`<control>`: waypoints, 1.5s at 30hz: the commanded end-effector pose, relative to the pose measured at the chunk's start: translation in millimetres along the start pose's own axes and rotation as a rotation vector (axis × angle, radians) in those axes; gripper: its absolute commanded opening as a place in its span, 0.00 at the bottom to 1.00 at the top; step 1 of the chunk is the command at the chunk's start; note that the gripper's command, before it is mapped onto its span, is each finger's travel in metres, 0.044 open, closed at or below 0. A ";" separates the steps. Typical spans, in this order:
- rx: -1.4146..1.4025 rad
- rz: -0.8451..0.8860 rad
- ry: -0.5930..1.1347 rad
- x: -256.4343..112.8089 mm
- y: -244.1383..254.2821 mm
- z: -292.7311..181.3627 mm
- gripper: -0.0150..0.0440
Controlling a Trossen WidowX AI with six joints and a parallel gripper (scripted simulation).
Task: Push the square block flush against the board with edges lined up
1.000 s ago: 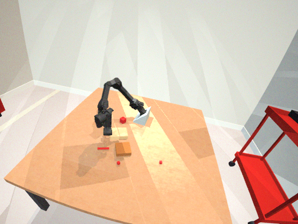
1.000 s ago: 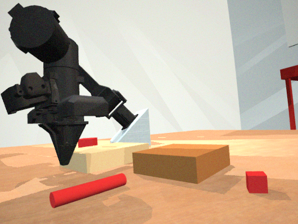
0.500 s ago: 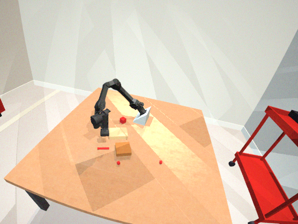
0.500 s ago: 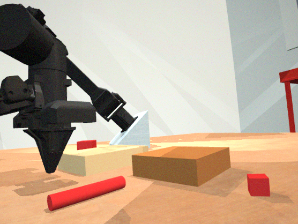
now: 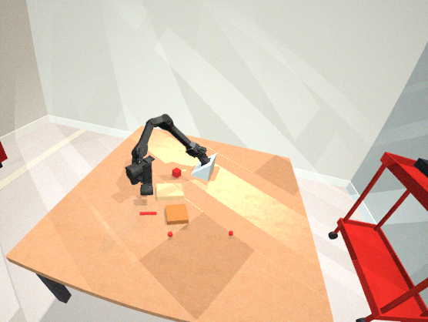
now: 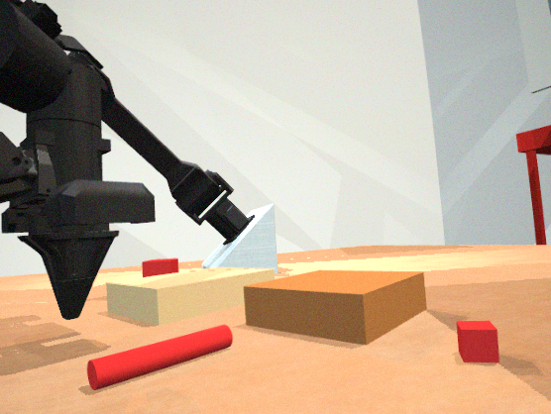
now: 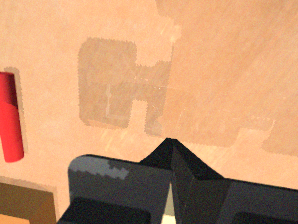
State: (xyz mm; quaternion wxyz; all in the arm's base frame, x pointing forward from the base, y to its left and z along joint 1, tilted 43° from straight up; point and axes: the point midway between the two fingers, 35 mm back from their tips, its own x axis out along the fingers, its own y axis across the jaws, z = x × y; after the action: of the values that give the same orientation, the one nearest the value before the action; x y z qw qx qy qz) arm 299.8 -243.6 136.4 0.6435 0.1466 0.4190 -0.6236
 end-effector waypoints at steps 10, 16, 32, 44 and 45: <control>-0.026 0.028 -0.009 -49.1 3.1 -1.5 0.25; -0.228 0.026 -0.009 -52.1 -6.4 -16.9 0.25; -0.785 0.020 -0.009 -55.3 -34.6 -60.5 0.25; -1.203 0.014 -0.009 -52.8 -57.2 -93.9 0.25; -1.238 0.014 -0.009 -52.4 -59.1 -96.7 0.25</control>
State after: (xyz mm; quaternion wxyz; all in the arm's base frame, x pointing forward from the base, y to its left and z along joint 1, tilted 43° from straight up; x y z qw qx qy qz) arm 226.4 -153.5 139.4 0.6293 -0.2187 0.6845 -0.2960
